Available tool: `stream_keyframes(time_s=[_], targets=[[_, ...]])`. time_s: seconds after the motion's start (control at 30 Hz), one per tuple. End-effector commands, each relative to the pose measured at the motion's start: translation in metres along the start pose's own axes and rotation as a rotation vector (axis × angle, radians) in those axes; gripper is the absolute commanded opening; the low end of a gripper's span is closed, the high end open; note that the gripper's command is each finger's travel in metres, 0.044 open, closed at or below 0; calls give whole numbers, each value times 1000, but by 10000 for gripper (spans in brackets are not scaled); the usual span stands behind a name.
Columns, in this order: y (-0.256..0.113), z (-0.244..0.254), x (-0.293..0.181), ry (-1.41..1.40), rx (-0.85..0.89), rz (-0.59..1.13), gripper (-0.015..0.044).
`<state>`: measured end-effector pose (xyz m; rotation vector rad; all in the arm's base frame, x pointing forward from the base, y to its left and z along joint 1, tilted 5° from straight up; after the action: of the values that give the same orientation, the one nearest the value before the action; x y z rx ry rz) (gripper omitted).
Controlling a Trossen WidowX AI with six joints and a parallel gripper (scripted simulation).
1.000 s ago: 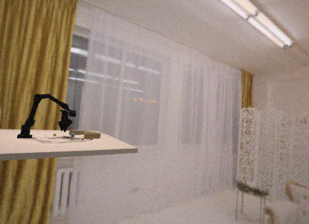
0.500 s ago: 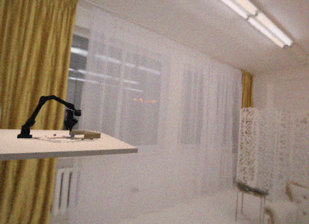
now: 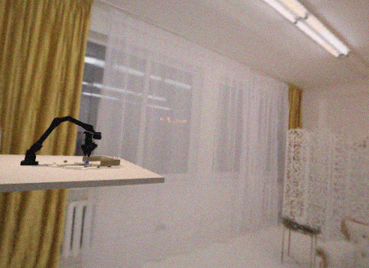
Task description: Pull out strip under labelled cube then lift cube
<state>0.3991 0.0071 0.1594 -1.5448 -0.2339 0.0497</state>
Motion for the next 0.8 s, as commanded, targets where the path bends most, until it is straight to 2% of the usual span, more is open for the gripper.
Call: stream_keyframes(time_s=[0.0, 0.07, 0.77], targets=[[9, 0, 2, 3, -3, 8, 282], [12, 0, 2, 3, -3, 8, 250], [46, -1, 2, 3, -3, 8, 250]])
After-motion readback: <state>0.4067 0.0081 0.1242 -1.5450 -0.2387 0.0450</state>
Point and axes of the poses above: the point midway between the two fingers, 35 mm back from their tips, its own y axis out along the fingers, its own z axis across the jaws, x = y × z, the point moved 4 cm from there along -y, back along the fingers, and after that the axes turned 3 degrees about y, right-handed, at the moved point
